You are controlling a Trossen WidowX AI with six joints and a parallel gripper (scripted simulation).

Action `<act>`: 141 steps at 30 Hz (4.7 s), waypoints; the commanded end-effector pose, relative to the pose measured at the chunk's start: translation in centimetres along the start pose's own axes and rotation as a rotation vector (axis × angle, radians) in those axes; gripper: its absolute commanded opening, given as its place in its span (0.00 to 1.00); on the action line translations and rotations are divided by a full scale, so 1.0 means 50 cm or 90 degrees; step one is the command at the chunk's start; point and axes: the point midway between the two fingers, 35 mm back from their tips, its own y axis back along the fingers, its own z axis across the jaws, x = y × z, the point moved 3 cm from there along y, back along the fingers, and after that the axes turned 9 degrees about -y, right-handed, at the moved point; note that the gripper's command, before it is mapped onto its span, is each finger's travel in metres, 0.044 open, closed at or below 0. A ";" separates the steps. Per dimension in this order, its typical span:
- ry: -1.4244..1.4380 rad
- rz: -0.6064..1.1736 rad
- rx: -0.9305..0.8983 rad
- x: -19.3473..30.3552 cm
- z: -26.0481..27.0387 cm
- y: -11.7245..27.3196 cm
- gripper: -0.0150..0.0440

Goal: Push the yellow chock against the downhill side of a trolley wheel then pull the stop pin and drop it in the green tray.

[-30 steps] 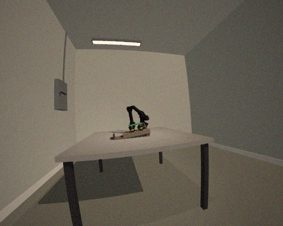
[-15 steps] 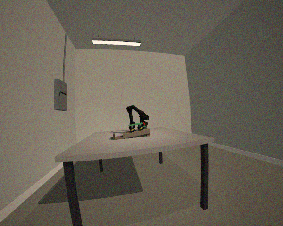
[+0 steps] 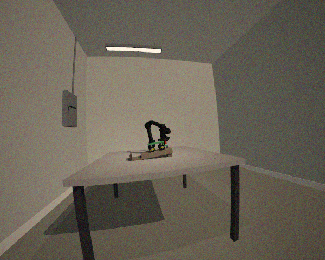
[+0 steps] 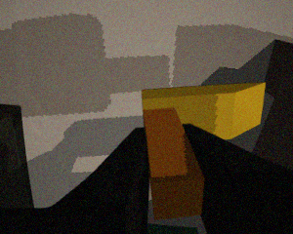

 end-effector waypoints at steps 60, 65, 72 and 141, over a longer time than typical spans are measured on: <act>-0.611 -0.006 0.001 -0.006 -0.006 0.177 0.25; -0.712 -0.006 0.000 -0.006 -0.006 0.177 0.25; -0.867 -0.006 0.000 -0.006 -0.006 0.177 0.25; -2.103 -0.008 -0.007 0.018 -0.013 0.175 0.25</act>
